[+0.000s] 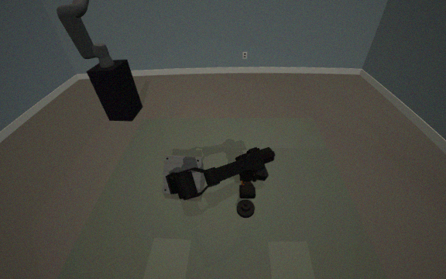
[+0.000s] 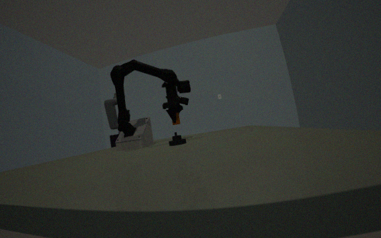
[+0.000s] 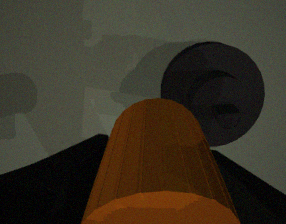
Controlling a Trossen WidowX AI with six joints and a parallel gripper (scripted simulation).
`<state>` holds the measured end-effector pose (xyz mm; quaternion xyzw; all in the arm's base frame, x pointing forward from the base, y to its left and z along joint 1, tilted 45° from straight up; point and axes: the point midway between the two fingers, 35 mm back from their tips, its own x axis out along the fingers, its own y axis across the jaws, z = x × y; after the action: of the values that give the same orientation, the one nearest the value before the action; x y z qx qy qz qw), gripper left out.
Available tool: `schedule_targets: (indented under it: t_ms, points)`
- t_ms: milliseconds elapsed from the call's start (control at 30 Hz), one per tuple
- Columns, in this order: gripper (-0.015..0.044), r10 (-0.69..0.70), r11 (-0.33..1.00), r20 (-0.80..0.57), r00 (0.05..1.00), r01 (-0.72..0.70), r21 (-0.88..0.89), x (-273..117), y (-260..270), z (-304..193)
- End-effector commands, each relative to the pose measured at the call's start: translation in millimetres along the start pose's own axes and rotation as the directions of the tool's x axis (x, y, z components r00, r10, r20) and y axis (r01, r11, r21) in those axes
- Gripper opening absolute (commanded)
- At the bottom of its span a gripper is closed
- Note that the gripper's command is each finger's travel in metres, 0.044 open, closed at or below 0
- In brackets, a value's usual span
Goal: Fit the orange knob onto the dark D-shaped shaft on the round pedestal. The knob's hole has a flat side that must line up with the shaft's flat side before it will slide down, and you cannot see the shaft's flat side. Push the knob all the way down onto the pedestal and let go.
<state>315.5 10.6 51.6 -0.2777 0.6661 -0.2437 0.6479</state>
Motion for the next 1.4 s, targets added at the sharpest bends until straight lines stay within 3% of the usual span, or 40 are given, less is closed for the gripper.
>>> schedule_targets:
  t_ms: [0, 367, 767, 1367]
  points:
    - [0.0000, -0.007, 1.000, 0.009, 1.000, 0.007, -0.003, 2, -13, 2]
    - [0.0000, -0.024, 1.000, 0.005, 1.000, 0.024, -0.002, 13, -45, 3]
    - [0.0000, -0.026, 1.000, 0.006, 1.000, 0.026, -0.001, 39, -46, 3]
    - [0.0000, -0.025, 1.000, 0.006, 1.000, 0.025, 0.008, 36, -47, 7]
